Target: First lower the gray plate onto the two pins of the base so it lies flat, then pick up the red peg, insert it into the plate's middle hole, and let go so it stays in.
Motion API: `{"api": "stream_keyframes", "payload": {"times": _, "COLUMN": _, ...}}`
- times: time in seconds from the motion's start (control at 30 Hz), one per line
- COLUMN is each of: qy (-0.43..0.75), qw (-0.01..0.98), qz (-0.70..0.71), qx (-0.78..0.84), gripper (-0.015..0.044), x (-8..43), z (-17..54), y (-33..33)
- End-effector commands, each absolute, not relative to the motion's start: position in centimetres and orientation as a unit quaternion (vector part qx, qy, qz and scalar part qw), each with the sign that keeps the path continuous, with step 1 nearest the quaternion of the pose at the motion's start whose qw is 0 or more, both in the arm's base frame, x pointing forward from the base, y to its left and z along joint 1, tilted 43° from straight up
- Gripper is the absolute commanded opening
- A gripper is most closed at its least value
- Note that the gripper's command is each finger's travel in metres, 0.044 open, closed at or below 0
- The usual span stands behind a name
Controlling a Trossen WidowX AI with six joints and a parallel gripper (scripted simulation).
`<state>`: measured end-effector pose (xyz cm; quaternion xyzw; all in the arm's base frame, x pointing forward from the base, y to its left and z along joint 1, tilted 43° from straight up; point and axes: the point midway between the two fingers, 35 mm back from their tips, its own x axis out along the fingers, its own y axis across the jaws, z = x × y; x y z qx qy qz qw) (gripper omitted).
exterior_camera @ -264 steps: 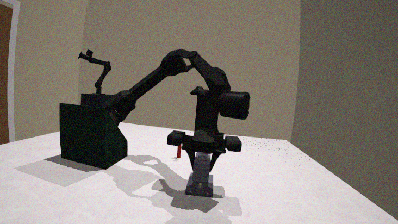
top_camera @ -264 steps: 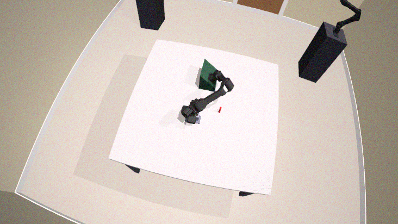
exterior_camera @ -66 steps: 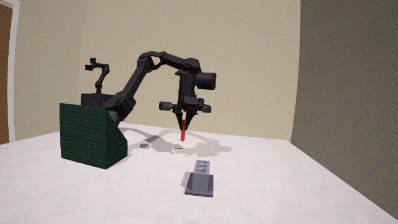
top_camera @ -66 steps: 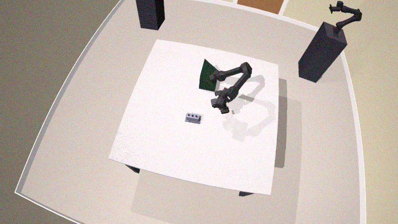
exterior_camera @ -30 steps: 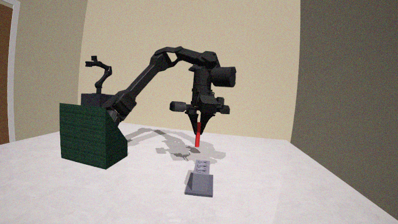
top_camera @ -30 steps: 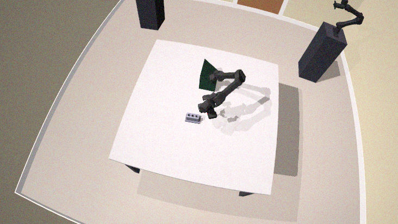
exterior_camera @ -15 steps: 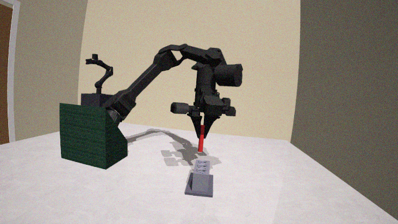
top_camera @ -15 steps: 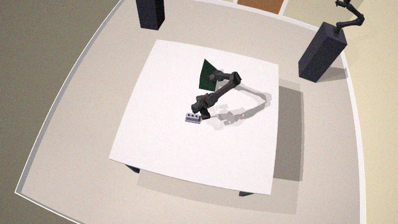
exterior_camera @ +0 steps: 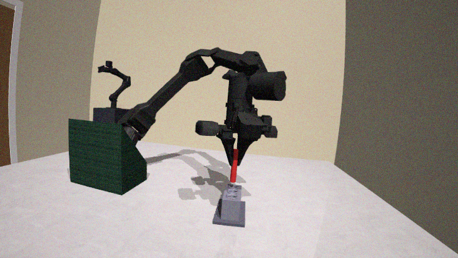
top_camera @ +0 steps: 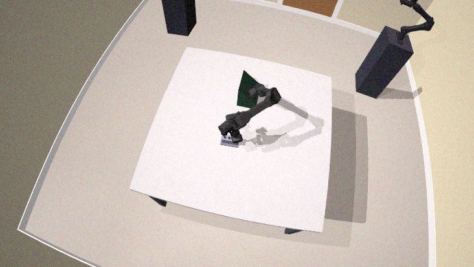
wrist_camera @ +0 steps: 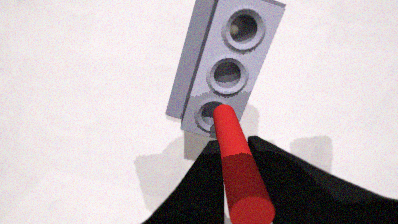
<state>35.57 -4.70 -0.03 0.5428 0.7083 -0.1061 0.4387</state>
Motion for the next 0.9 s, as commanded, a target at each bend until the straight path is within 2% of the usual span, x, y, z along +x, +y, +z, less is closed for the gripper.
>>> {"api": "stream_keyframes", "payload": {"times": 0.0, "qy": 0.710, "qw": 0.439, "qz": -0.106, "qx": 0.541, "gripper": 0.0000, "x": 35.78, "z": -0.91, "y": -5.50}}
{"api": "stream_keyframes", "payload": {"times": 0.87, "qy": 0.710, "qw": 0.438, "qz": -0.105, "qx": 0.541, "gripper": 0.0000, "x": 35.93, "z": -1.52, "y": -6.00}}
